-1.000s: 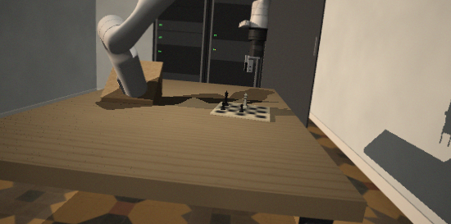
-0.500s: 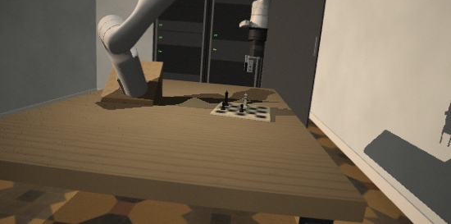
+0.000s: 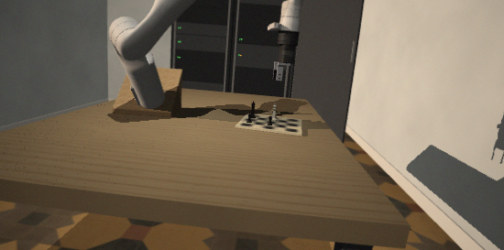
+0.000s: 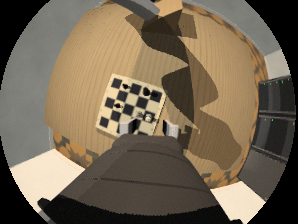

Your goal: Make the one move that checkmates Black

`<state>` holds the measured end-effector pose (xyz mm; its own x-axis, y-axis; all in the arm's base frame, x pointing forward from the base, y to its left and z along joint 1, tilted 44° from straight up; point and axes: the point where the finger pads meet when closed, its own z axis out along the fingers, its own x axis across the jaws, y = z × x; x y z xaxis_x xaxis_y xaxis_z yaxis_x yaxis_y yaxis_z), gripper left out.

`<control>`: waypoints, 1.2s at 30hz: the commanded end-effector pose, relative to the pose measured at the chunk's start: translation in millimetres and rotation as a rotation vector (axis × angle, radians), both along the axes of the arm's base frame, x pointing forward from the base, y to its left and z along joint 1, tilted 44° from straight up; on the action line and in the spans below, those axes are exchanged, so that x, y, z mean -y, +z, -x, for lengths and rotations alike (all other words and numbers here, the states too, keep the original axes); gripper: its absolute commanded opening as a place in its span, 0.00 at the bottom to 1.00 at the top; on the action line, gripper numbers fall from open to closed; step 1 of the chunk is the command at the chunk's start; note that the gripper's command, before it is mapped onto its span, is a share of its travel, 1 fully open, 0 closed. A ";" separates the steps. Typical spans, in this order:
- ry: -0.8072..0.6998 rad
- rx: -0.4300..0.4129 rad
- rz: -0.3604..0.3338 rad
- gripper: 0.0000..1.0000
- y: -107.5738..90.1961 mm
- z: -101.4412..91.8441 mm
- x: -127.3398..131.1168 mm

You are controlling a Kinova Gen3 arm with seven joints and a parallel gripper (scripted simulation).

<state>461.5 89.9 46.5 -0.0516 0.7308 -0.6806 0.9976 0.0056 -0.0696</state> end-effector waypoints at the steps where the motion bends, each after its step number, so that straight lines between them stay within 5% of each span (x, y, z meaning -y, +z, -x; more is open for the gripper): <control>1: 0.013 -0.008 0.008 1.00 2.1 -0.7 0.5; 12: 0.050 -0.048 0.009 1.00 1.1 1.7 3.1; 24: 0.214 -0.212 0.002 1.00 -2.0 5.7 10.0; 36: 0.557 -0.547 -0.020 1.00 -9.0 9.0 21.1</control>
